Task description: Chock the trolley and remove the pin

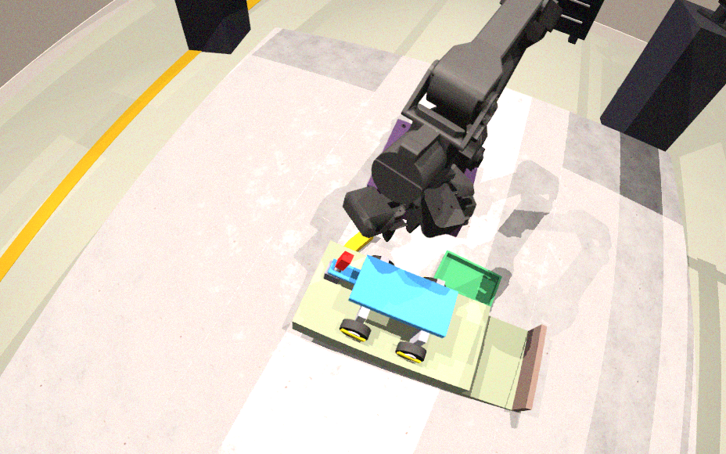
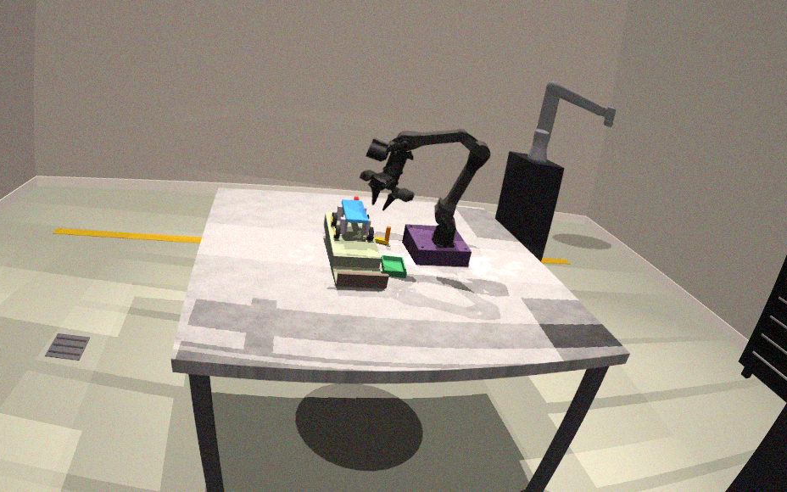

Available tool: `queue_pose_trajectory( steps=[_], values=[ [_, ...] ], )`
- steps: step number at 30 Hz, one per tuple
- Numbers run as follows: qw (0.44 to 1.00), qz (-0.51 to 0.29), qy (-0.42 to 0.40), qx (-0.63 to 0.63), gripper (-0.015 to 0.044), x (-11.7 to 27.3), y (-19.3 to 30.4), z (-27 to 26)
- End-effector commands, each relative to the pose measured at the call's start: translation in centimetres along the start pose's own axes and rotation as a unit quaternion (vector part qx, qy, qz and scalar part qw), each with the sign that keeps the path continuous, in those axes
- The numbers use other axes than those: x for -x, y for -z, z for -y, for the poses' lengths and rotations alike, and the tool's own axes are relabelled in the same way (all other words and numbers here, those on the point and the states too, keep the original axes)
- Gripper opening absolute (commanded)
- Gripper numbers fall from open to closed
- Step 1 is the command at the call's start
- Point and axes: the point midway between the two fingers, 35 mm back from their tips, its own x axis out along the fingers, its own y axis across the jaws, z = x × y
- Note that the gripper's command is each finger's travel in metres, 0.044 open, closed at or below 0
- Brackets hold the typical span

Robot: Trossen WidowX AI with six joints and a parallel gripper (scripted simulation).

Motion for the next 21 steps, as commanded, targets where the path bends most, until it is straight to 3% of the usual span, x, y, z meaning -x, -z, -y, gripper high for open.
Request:
queue_pose_trajectory(
  steps=[1, 13, 21],
  values=[
    [0.999, -0.015, -0.026, 0.030, 0.0190, -0.8, 2.2, -0.1],
    [0.988, -0.022, -0.098, 0.119, 0.0190, -2.2, 8.9, -0.8],
    [0.987, -0.020, -0.102, 0.124, 0.0190, -2.8, 9.2, -1.0]
  ],
)
